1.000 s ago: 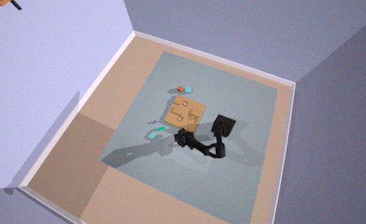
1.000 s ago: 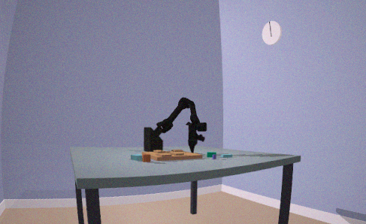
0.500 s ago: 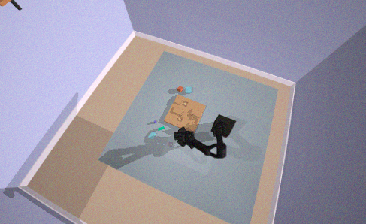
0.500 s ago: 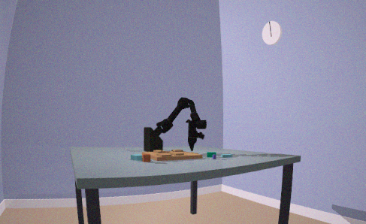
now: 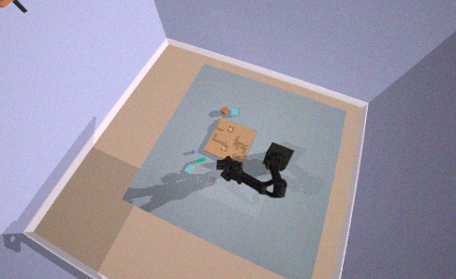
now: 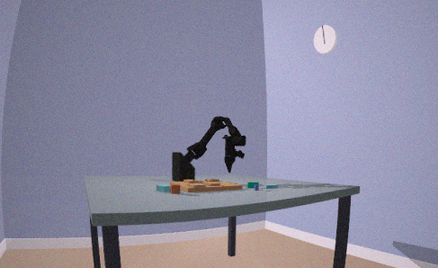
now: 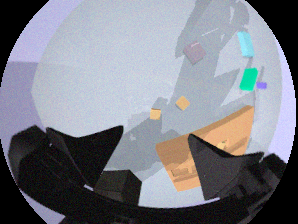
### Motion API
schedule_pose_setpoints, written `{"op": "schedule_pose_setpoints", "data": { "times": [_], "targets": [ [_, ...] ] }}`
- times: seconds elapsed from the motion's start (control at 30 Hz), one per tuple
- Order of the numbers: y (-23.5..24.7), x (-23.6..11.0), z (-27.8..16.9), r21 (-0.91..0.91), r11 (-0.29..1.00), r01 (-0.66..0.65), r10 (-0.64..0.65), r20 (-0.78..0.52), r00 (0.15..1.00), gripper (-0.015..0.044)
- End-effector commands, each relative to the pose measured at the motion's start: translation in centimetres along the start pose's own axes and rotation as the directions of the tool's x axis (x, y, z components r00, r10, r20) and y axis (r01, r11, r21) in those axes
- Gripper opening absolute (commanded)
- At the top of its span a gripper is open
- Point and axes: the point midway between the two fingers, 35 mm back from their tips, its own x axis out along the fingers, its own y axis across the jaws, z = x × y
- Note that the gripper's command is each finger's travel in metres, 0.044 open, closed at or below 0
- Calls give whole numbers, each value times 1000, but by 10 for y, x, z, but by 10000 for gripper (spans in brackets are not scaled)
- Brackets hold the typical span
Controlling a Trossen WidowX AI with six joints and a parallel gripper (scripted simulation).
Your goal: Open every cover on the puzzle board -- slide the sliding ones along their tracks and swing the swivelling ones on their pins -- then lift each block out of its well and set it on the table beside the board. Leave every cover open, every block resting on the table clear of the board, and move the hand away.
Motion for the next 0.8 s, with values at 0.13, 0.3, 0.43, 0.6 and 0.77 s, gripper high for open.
{"op": "schedule_pose_setpoints", "data": {
  "times": [0.13,0.3,0.43,0.6,0.77],
  "targets": [
    [-5,-11,2,-5,1000,3,-3,4,1000,361],
    [-29,-13,2,1,1000,13,-13,-6,1000,230],
    [-49,-14,-1,8,1000,22,-21,-14,1000,125],
    [-75,-16,-7,21,999,33,-32,-24,999,0],
    [-97,-18,-14,73,997,41,-38,-31,999,0]
  ]
}}
